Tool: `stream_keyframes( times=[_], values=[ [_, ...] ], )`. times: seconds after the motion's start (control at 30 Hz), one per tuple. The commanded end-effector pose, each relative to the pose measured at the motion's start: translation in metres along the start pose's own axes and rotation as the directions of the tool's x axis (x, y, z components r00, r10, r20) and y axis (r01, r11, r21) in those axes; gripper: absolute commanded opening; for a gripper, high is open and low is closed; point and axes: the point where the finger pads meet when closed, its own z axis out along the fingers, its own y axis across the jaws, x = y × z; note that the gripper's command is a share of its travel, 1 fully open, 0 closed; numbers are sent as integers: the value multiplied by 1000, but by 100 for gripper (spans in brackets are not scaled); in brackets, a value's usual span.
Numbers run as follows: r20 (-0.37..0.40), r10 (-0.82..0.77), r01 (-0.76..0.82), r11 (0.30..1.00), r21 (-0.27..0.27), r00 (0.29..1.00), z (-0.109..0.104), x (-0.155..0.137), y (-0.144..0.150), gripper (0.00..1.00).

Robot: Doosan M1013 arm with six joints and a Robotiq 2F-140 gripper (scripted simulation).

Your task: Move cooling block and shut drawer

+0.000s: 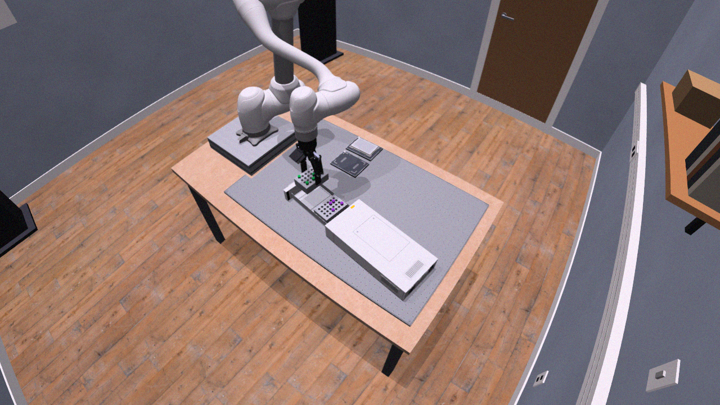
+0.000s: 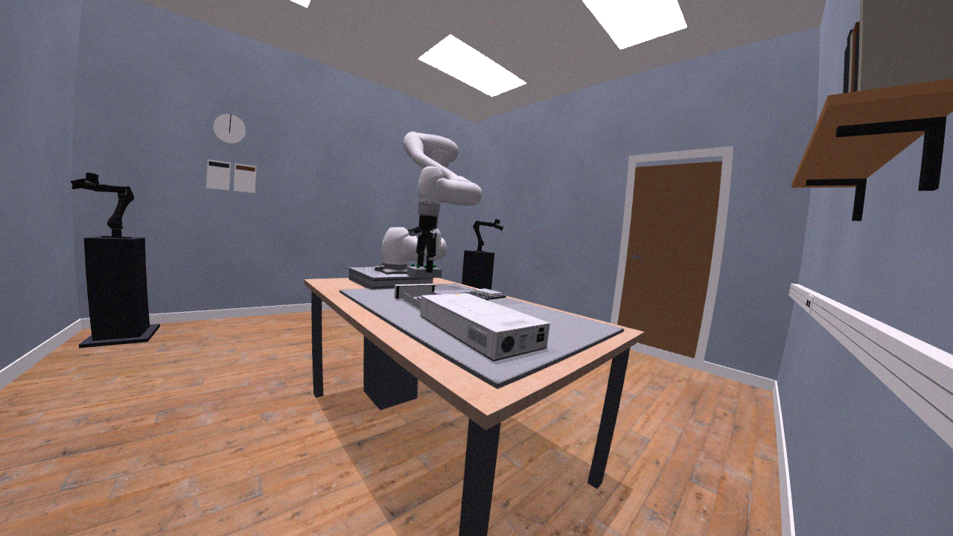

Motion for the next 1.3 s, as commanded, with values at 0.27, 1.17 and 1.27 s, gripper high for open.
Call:
stream_keyframes(
  times=[0.27,1.17,1.27],
  values=[
    [0,-231,231,973,1,973,-1,-23,3,10],
    [-1,-749,749,663,1,663,-1,-84,13,10],
    [-1,-800,800,601,1,601,-1,-92,14,10]
  ],
)
